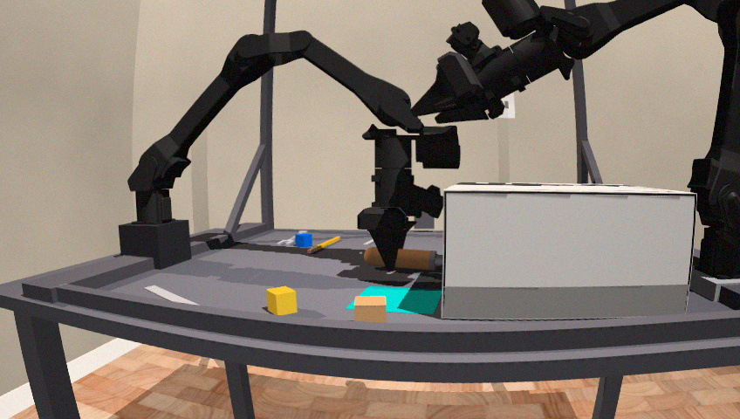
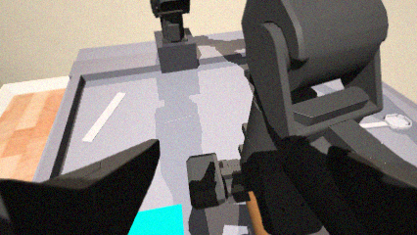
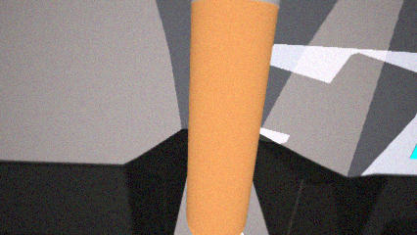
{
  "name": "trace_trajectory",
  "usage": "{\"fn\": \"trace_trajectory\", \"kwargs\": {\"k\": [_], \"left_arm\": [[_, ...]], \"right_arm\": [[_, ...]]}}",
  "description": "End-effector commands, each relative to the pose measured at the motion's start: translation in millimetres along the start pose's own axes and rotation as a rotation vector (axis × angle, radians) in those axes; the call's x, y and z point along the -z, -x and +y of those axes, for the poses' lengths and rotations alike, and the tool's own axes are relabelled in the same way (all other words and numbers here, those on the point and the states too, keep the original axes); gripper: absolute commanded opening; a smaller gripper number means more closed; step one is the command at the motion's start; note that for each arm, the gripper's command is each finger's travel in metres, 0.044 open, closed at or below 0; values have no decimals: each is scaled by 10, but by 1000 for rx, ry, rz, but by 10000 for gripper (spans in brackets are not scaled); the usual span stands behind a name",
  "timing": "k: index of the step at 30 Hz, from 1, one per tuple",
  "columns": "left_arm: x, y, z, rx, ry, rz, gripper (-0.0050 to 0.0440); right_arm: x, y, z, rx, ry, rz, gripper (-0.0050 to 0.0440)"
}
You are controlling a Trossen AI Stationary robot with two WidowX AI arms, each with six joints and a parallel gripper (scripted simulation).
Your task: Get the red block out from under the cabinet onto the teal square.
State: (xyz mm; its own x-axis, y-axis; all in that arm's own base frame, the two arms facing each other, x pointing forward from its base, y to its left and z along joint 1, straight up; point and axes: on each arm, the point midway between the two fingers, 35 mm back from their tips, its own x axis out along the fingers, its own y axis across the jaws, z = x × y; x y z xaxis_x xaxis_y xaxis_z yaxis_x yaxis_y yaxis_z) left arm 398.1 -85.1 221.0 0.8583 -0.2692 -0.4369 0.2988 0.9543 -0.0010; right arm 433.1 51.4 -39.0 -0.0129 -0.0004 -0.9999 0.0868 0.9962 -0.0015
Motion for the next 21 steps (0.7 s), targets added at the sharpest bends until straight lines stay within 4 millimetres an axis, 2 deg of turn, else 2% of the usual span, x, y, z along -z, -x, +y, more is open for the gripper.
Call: {"fn": "trace_trajectory", "kwargs": {"k": [1, 10, 15, 18, 21], "left_arm": [[-122, 49, -1, 0, -7, -34, 440], [-122, 49, -1, 0, -7, -34, 440], [-158, 69, -8, 1, -11, -43, 440], [-87, 169, 1, -16, -18, -32, 440], [-58, 367, -14, -35, -20, -33, 440]], "right_arm": [[-116, 116, 9, -6, 0, -44, 109], [-85, 81, 11, -5, 1, -36, 109], [-94, 123, 14, -7, 1, -44, 109], [-94, 123, 14, -7, 1, -44, 109], [-94, 123, 14, -7, 1, -44, 109]]}}
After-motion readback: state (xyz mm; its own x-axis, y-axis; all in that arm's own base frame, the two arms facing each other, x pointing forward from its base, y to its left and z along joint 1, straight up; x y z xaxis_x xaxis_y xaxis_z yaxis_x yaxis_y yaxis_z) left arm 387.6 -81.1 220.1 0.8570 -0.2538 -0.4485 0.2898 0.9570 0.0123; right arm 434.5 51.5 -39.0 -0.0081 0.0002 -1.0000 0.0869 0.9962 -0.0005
